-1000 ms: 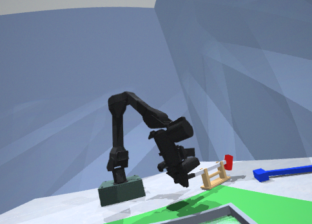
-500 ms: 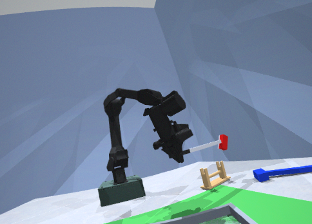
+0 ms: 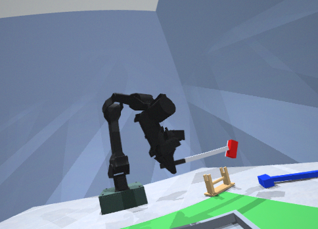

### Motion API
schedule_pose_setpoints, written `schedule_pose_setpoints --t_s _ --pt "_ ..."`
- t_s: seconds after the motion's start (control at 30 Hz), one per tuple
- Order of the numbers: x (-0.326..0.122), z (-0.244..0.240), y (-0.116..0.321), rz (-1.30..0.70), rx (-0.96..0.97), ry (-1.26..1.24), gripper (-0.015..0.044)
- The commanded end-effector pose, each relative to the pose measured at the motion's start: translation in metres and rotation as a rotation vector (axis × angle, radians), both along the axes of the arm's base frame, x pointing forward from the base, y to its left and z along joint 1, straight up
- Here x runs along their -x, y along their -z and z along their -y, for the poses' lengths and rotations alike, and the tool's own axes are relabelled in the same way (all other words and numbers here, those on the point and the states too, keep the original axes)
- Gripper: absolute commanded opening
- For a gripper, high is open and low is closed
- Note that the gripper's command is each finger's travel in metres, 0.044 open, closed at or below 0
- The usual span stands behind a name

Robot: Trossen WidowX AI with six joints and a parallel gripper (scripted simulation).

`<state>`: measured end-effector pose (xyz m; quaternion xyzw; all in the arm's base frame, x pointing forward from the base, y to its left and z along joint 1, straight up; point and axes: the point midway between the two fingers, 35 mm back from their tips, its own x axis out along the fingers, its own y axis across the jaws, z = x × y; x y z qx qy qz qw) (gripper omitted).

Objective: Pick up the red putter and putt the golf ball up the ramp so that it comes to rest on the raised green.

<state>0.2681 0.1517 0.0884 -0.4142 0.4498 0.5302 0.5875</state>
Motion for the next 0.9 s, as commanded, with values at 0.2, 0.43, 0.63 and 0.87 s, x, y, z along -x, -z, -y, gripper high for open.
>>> schedule_pose_setpoints --t_s 0.2,0.43,0.63,0.87 --pt "-0.016 0.060 -0.007 -0.004 0.031 0.278 0.0000" --pt "-0.018 0.099 -0.008 -0.028 0.051 0.469 0.0000" --pt "-0.016 0.132 -0.010 -0.049 0.067 0.633 0.0000" --pt "-0.010 0.170 -0.011 -0.076 0.084 0.824 0.0000"
